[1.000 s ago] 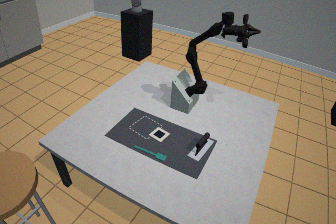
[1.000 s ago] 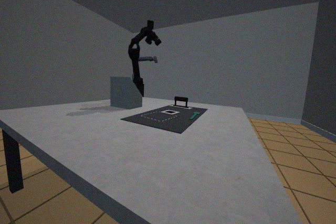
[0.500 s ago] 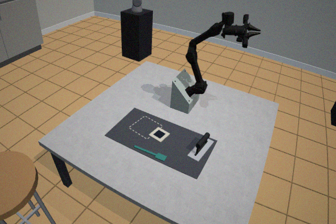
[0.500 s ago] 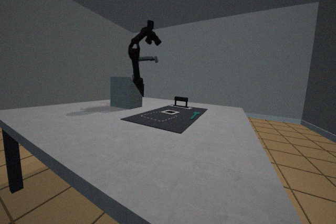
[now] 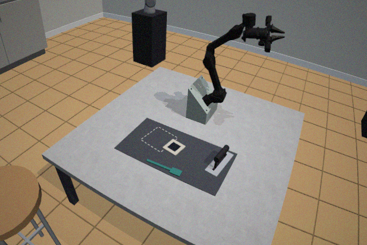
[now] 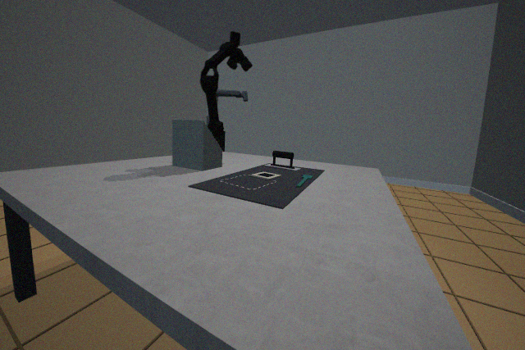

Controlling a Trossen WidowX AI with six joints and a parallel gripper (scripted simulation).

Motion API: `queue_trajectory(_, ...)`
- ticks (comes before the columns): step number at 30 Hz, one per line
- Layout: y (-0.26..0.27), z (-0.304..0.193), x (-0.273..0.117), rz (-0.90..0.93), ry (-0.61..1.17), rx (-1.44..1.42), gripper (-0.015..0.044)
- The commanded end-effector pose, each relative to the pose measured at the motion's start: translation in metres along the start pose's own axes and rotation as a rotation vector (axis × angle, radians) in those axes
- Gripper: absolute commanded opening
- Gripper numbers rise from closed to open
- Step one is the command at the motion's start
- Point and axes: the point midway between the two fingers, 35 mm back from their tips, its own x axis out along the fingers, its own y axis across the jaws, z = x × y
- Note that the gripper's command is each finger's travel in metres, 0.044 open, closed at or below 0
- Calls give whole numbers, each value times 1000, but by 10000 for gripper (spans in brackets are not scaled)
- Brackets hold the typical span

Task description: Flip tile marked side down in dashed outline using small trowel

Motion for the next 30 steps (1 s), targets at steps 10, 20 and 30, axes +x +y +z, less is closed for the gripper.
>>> queue_trajectory(10,0,0,0,0,0,0,0)
queue_trajectory(20,0,0,0,0,0,0,0)
queue_trajectory(30,1,0,1,2,-1,-1,152)
